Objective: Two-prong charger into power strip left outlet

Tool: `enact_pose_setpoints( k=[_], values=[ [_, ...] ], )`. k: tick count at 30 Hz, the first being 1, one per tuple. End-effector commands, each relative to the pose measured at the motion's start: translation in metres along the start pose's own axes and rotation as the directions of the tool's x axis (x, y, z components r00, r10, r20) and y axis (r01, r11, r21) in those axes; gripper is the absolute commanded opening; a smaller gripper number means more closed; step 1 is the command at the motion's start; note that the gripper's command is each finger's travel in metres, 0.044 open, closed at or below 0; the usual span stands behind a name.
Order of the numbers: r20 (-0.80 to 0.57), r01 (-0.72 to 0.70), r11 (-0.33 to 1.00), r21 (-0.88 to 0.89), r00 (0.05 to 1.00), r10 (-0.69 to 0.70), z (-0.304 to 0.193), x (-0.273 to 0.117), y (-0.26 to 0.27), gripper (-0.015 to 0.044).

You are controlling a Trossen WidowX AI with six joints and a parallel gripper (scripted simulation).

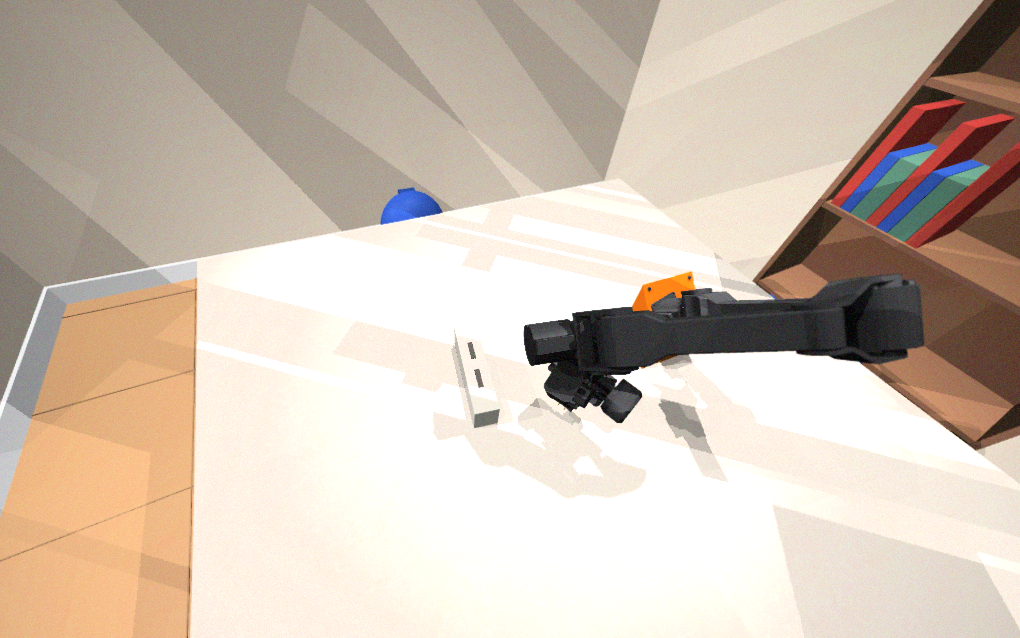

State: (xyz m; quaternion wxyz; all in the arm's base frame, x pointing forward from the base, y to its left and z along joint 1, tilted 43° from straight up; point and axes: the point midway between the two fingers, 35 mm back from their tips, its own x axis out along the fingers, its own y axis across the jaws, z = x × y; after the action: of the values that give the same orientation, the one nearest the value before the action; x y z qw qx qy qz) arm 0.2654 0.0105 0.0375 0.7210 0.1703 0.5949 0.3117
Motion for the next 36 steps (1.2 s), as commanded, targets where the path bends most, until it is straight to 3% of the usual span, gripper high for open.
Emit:
enact_pose_setpoints(
  k=[1, 36],
  values=[
    [-0.004, 0.0, 0.999, 0.053, 1.0, 0.001, 0.0, 0.004, -0.009, 0.0],
    [0.003, -0.021, 0.905, 0.425, 1.0, 0.022, -0.004, 0.034, -0.067, 0.0]
  ],
)
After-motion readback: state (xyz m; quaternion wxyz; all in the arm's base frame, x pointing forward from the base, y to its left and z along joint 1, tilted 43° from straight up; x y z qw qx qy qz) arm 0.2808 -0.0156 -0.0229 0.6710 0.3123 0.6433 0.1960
